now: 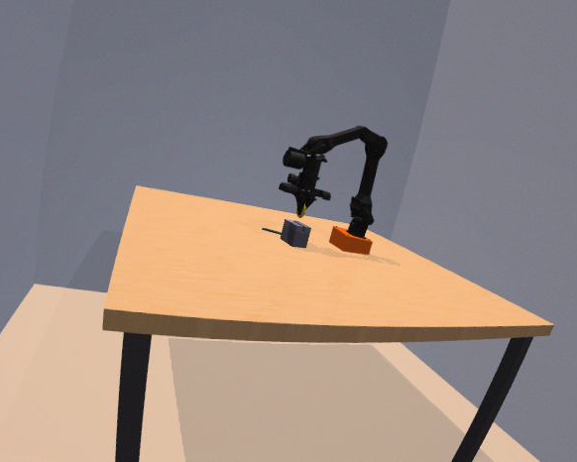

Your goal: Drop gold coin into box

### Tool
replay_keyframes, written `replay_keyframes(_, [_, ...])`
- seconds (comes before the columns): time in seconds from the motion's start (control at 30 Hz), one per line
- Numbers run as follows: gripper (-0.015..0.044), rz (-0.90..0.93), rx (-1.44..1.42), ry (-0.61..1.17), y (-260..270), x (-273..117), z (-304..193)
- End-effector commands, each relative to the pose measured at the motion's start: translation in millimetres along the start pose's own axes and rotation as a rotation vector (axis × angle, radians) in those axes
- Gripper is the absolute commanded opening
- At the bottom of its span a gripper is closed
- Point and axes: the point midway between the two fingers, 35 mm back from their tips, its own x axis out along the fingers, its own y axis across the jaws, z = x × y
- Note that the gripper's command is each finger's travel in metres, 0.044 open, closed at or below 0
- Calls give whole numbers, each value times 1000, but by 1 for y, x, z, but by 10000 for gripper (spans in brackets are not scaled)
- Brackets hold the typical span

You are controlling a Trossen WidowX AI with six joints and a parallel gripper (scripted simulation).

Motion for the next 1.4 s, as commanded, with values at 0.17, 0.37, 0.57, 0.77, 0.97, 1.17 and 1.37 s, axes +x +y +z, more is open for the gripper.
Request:
replay_keyframes(0.17, [0,0,2,0,0,0,-2])
replay_keyframes(0.37, [0,0,2,0,0,0,-2])
replay_keyframes(0.57, [0,0,1,0,0,3,-2])
replay_keyframes(0.77, [0,0,0,0,1,6,-2])
replay_keyframes(0.97, [0,0,1,0,0,9,-2])
replay_keyframes(1.17, [0,0,3,0,0,12,-2])
replay_keyframes(1.37, [0,0,6,0,0,14,-2])
